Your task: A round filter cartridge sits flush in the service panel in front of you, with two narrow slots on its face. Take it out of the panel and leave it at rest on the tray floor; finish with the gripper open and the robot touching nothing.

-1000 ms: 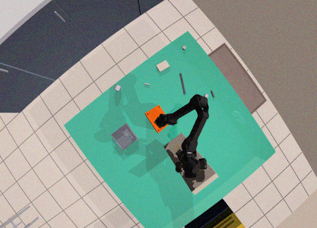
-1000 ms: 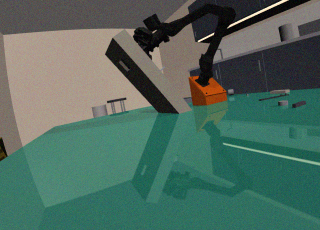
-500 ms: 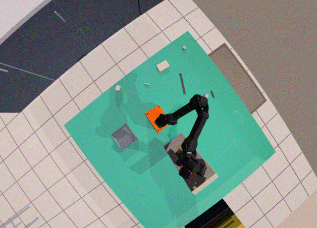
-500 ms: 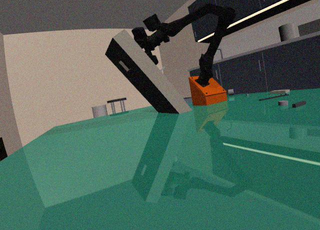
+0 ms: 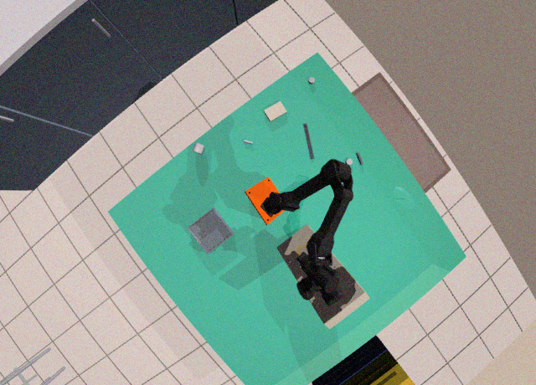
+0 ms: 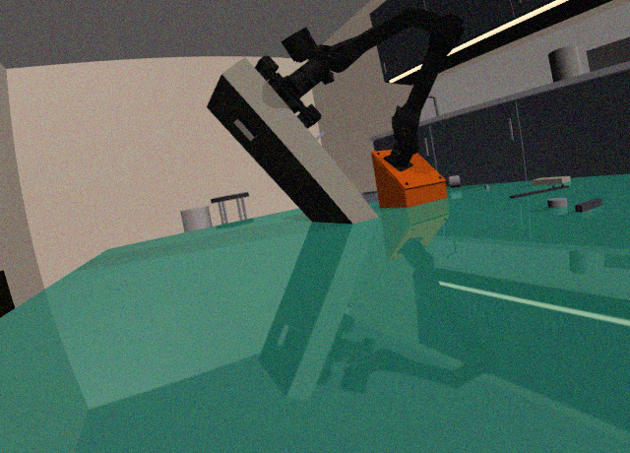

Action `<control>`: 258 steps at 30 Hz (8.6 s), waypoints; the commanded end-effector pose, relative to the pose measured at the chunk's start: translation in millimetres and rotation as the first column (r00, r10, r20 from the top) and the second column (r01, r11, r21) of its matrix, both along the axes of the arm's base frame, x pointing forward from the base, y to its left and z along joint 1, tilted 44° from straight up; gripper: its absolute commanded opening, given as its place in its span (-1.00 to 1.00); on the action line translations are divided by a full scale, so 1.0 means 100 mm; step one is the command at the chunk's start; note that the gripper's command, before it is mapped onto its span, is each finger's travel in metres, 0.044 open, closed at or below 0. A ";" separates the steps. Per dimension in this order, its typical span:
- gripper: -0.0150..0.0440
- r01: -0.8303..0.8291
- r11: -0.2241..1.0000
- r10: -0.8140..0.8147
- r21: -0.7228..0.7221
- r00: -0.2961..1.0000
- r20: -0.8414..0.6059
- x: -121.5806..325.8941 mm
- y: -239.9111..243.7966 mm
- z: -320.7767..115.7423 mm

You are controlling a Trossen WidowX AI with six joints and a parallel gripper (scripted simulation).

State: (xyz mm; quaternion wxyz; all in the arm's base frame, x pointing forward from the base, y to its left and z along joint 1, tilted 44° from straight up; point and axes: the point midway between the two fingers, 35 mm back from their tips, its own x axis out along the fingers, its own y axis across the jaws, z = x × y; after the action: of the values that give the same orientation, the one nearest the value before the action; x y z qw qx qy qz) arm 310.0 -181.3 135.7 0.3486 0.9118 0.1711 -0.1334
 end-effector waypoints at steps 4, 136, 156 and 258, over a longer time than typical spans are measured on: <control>-0.49 0.098 0.969 -0.084 0.225 0.994 -0.072 0.04 0.02 -0.01; 0.54 -0.453 -0.052 0.787 -0.890 0.530 -0.316 -0.95 0.25 -0.14; 0.54 -0.455 -0.053 0.786 -0.889 0.530 -0.318 -0.86 0.30 -0.22; -0.49 -0.753 0.299 0.578 -0.587 0.632 -0.516 -1.89 -1.12 -1.16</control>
State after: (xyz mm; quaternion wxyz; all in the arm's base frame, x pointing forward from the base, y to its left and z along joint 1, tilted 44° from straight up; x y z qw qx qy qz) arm 142.1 -282.7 39.2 0.7372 0.4663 0.4846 -0.0659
